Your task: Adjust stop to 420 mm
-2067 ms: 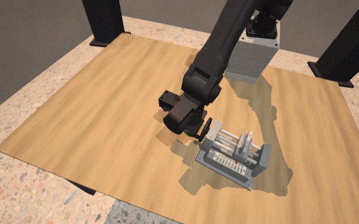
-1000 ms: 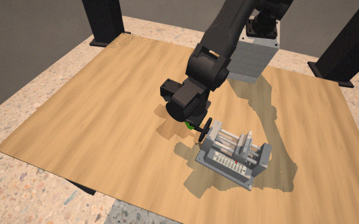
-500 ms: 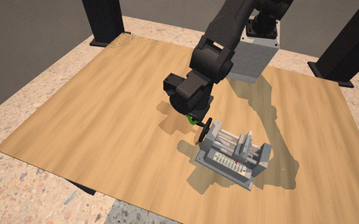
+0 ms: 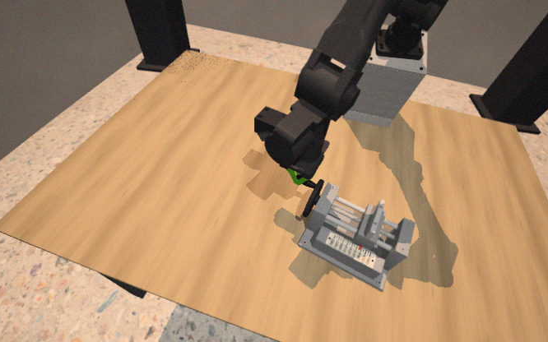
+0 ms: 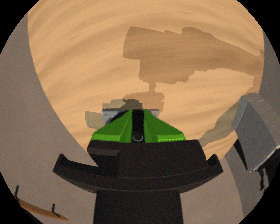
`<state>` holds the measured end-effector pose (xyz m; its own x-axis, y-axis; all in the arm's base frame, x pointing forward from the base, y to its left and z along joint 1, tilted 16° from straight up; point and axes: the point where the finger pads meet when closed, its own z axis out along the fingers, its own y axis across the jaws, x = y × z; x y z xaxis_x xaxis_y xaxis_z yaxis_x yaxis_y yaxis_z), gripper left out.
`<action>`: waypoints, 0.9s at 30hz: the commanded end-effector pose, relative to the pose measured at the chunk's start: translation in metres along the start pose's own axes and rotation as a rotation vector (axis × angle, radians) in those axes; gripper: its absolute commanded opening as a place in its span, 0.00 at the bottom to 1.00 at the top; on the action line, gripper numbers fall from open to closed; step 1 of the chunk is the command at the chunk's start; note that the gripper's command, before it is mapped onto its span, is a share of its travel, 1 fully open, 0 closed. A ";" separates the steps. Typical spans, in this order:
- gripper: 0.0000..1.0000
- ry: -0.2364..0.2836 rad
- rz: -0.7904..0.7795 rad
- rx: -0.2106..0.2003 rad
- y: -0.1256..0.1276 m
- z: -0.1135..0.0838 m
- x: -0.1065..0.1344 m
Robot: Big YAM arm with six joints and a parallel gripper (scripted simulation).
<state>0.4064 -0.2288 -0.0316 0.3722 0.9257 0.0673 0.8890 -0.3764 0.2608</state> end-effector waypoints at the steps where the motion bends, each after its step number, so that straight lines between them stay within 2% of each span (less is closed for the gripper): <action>1: 0.06 0.000 -0.011 -0.036 0.005 -0.017 0.000; 3: 0.06 -0.003 -0.012 -0.049 0.007 -0.016 -0.001; 9: 0.06 -0.005 -0.007 -0.049 -0.006 -0.009 -0.004; 15: 0.06 0.001 -0.008 -0.020 -0.016 -0.005 -0.001; 19: 0.06 0.001 -0.008 -0.019 -0.017 -0.003 -0.001; 23: 0.06 0.004 -0.006 -0.004 -0.024 0.010 -0.002; 27: 0.06 0.004 -0.006 -0.004 -0.026 0.013 -0.001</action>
<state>0.3988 -0.2253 -0.0381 0.3710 0.9265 0.0634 0.8801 -0.3726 0.2943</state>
